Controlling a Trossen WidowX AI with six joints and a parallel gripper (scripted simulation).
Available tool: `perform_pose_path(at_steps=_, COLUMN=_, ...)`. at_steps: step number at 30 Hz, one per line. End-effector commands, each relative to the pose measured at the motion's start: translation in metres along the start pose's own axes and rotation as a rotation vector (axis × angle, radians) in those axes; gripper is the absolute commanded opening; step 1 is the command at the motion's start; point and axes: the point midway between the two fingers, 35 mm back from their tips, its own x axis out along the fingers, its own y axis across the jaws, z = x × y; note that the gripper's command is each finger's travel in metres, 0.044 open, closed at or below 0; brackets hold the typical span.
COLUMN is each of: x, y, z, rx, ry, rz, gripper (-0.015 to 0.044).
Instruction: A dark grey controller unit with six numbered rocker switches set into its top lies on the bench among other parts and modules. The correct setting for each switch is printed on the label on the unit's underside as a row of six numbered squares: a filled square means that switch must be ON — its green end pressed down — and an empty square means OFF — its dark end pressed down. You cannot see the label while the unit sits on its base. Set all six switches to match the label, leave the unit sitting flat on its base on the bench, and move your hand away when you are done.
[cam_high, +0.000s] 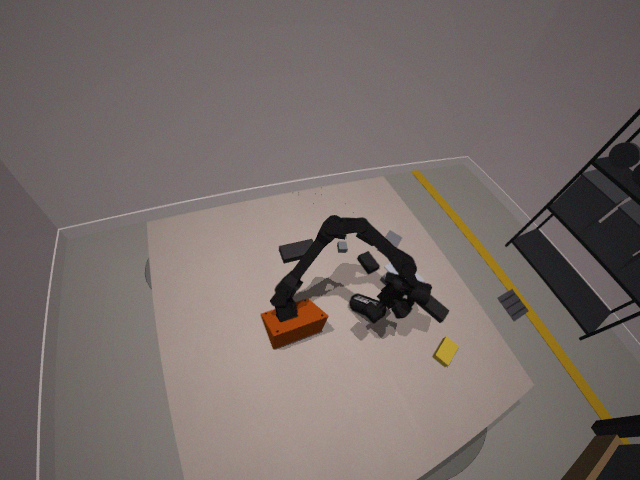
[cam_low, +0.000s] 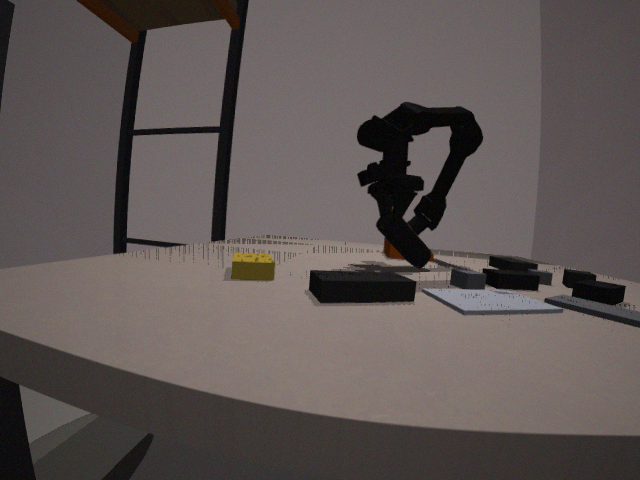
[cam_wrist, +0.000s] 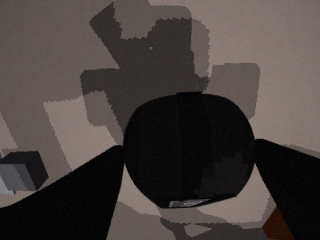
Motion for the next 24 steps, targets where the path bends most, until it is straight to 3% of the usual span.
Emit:
perform_pose_path(at_steps=1, x=-0.002, y=0.000, z=-0.006, rx=-0.001, ry=0.008, rz=0.000, gripper=0.0335)
perform_pose_path(at_steps=24, x=-0.011, y=0.000, z=-0.022, rx=0.000, ry=0.009, rz=0.000, gripper=0.0335)
